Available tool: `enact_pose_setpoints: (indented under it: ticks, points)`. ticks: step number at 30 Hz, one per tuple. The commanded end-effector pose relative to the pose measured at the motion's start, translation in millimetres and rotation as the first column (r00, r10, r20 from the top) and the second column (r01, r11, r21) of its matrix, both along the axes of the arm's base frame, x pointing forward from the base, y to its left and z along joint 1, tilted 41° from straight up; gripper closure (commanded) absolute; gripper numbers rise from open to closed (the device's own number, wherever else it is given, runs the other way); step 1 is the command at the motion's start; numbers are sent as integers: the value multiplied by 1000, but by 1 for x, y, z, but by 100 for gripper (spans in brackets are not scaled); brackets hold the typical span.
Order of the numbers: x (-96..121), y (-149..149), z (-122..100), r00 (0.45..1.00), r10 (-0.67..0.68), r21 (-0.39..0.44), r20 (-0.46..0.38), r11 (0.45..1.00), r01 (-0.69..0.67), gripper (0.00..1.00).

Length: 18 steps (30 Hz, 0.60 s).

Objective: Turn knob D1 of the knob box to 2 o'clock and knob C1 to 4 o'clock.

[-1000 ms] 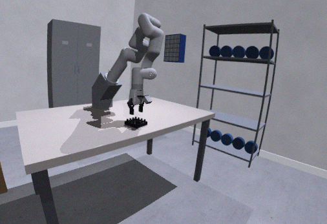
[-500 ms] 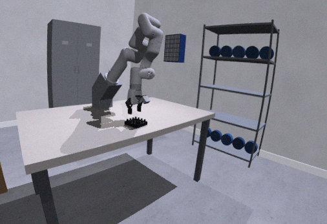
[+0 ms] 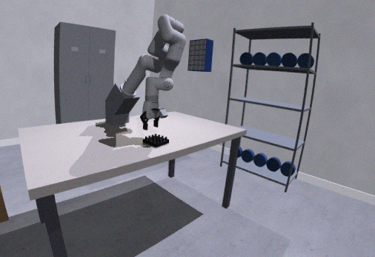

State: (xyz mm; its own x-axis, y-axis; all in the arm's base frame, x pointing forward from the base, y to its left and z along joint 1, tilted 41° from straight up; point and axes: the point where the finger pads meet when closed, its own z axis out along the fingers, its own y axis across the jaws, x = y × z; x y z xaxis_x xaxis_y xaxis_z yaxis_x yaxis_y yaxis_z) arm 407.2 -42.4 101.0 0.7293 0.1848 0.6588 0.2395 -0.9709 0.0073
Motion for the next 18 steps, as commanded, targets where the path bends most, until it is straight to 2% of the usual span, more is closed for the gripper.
enact_pose_setpoints:
  ticks: [1,18]
  points:
    - [-4,-1,-3,1000,-2,-1,4,1000,2,0]
    - [-5,-2,-4,1000,-2,-1,4,1000,2,0]
